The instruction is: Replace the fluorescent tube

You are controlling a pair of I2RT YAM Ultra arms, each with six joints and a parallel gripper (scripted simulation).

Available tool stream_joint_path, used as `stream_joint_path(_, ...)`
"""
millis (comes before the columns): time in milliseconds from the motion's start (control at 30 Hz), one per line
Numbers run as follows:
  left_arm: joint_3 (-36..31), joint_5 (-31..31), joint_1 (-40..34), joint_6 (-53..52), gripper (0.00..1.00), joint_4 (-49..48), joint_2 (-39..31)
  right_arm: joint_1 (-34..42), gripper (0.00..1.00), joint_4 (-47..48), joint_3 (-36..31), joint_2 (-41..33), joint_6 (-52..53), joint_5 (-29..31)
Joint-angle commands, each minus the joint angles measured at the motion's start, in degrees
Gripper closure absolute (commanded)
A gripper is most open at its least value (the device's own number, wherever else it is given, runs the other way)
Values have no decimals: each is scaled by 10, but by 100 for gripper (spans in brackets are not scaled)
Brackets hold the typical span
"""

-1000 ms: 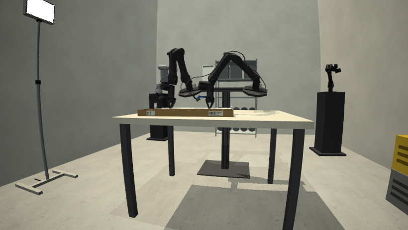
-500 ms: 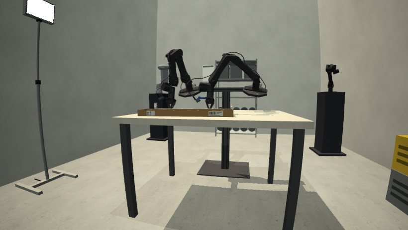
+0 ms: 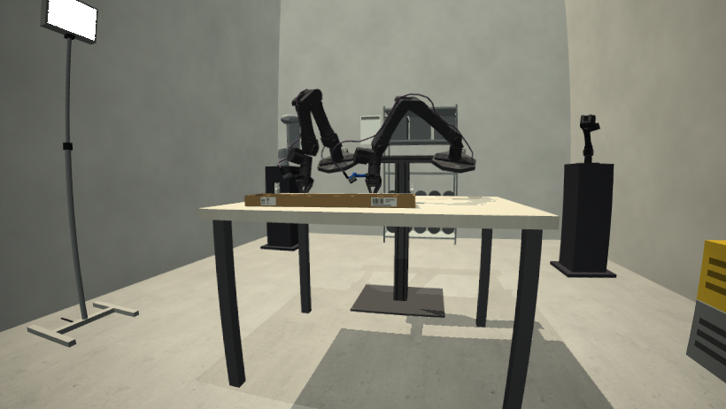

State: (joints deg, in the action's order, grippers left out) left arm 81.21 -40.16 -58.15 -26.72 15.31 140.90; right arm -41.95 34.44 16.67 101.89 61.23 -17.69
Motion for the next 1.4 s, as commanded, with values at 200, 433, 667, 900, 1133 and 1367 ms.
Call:
stream_joint_path(200, 20, 1, -17, -10, 51, -5, -15, 5, 89, 20, 2, 2, 5, 1)
stream_joint_path(433, 20, 1, -18, -8, 51, -5, -15, 5, 89, 20, 2, 2, 5, 1)
stream_joint_path(667, -13, -9, -31, 26, 51, 40, -40, 5, 89, 20, 2, 2, 5, 1)
stream_joint_path(900, -12, -15, -54, 55, 51, 85, -74, 5, 89, 20, 2, 2, 5, 1)
stream_joint_path(1133, -23, -16, -63, 58, 51, 83, -87, 5, 89, 20, 2, 2, 5, 1)
stream_joint_path(1367, -18, -15, -64, 58, 51, 85, -91, 5, 89, 20, 2, 2, 5, 1)
